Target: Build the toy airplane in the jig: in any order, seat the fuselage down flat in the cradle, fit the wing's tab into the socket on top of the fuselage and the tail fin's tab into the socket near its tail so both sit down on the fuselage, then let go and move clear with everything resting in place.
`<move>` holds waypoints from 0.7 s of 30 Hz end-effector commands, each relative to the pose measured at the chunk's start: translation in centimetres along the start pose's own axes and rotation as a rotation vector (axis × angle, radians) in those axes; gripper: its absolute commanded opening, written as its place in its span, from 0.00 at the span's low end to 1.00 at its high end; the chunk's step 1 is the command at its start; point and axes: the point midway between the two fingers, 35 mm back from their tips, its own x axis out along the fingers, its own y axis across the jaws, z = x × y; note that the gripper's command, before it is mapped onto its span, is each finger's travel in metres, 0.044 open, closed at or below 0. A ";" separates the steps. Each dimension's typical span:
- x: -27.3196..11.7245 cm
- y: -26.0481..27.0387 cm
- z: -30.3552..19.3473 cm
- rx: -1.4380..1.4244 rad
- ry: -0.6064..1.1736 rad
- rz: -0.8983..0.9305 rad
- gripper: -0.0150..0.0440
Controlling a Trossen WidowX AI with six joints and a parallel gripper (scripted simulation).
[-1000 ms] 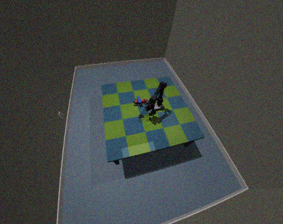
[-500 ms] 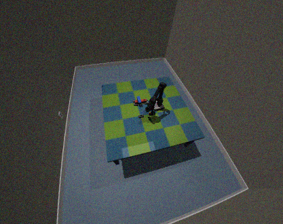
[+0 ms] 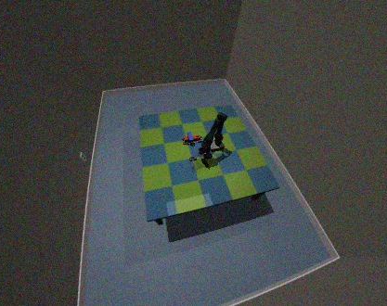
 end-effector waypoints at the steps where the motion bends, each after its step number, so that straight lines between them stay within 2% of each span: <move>1: 0.8 -0.2 -0.1 -0.004 0.002 -0.005 1.00; 3: 0.9 -0.2 -0.1 -0.004 0.002 -0.005 1.00; 18: 0.9 -0.2 -0.1 -0.004 0.002 -0.005 0.33; 21: 0.9 -0.2 -0.1 -0.004 0.002 -0.005 0.30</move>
